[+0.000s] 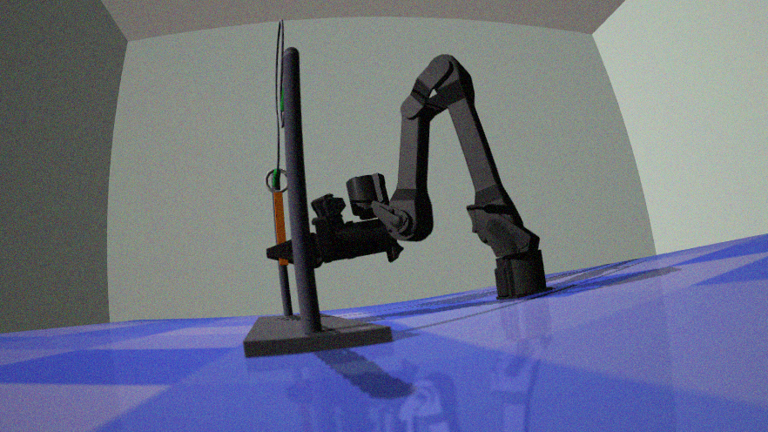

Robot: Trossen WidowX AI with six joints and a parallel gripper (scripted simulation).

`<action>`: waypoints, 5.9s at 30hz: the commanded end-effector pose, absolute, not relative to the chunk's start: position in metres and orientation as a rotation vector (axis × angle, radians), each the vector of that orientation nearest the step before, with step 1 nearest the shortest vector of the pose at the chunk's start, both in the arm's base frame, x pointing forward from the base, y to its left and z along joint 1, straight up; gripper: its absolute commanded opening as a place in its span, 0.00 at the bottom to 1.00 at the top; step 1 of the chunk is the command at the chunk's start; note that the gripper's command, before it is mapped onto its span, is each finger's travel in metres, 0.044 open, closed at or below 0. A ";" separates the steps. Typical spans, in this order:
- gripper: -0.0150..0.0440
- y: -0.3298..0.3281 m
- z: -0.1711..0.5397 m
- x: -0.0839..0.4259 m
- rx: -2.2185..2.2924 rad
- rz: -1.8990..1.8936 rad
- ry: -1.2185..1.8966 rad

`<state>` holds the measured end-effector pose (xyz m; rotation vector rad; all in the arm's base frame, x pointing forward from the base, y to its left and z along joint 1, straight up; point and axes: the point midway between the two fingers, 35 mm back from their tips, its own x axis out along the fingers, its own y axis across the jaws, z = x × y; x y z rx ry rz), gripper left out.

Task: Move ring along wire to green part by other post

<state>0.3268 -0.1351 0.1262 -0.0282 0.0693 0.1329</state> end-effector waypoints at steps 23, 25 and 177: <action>0.39 -0.135 0.125 0.330 -0.026 0.133 0.070; 0.30 -0.135 0.125 0.330 -0.026 0.133 0.070; 0.00 0.033 0.243 0.249 1.135 0.477 0.575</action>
